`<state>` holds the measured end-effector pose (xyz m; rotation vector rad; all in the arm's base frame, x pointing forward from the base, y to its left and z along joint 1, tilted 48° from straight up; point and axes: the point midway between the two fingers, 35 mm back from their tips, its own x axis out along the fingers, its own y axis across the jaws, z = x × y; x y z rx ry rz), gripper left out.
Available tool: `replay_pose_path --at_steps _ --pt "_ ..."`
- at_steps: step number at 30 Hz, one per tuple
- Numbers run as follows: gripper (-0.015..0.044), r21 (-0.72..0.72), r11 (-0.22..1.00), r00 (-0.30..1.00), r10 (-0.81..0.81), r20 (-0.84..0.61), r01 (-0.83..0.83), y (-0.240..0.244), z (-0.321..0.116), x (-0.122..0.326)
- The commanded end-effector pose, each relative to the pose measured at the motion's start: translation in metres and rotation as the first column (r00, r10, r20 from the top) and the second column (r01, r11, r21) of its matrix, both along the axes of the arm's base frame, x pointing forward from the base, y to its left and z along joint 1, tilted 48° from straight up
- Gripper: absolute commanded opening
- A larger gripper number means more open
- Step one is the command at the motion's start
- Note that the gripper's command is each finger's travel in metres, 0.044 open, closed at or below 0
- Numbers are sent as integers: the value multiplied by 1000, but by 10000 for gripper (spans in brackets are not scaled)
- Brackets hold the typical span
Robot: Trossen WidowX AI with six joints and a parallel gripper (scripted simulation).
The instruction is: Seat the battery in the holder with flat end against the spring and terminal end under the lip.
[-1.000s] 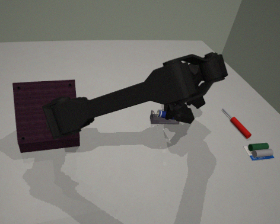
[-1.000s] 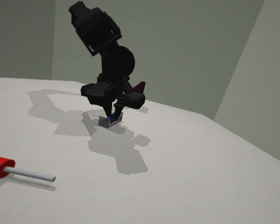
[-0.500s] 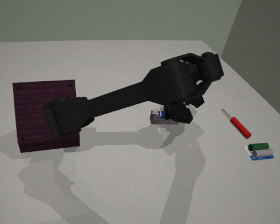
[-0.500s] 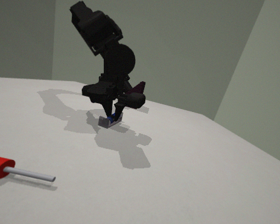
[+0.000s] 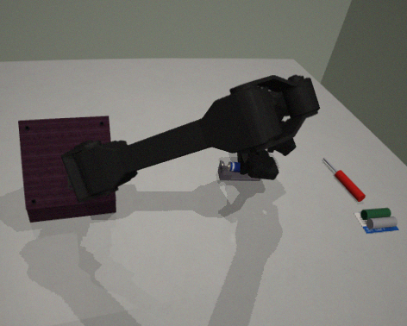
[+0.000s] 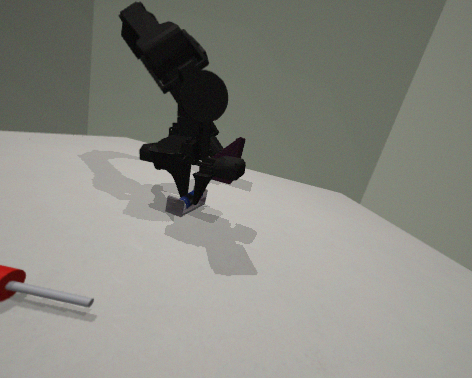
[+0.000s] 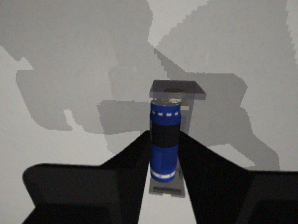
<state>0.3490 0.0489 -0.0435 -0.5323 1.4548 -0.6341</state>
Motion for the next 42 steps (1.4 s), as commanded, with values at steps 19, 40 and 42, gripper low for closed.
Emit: replay_pose_path --at_steps 19,40,42 --pt "73 -7 998 996 59 70 -59 -5 -1 -2" --pt "73 -9 993 984 119 134 -119 -7 -1 -6" --pt "73 -9 992 982 125 140 -125 -7 -1 -6"
